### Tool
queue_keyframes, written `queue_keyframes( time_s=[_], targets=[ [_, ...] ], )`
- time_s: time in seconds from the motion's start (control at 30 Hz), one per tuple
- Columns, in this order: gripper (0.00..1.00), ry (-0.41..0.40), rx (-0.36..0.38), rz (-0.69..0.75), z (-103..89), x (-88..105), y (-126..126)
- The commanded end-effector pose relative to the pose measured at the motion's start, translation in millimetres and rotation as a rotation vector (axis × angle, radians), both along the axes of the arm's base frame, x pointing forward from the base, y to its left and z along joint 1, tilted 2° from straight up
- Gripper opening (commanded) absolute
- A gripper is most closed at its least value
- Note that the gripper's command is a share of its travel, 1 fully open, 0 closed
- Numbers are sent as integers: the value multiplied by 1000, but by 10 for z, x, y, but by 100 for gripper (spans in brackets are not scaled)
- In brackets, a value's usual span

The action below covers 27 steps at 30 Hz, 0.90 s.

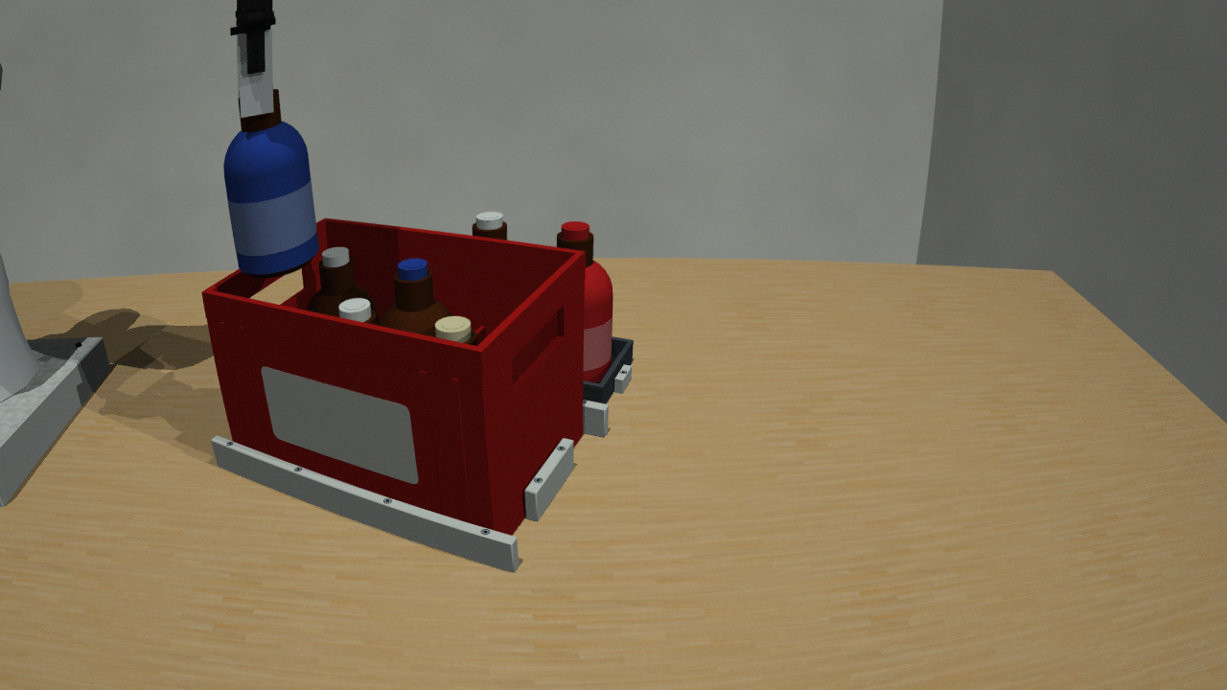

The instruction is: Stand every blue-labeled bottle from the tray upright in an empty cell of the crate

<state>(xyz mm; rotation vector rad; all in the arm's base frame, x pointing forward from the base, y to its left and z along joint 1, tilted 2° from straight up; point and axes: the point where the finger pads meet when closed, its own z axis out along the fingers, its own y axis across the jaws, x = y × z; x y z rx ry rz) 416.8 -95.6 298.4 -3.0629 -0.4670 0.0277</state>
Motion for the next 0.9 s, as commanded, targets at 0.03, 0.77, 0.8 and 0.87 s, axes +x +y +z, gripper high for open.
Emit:
queue_keyframes(
  time_s=[0.03,0.77,0.8,0.87],
  targets=[
    [0,-15,-4,2,31,29,-25],
    [0,-15,-4,2,-162,37,-21],
    [0,-15,-4,2,-174,37,-21],
    [0,-15,-4,2,-199,39,-20]
  ],
)
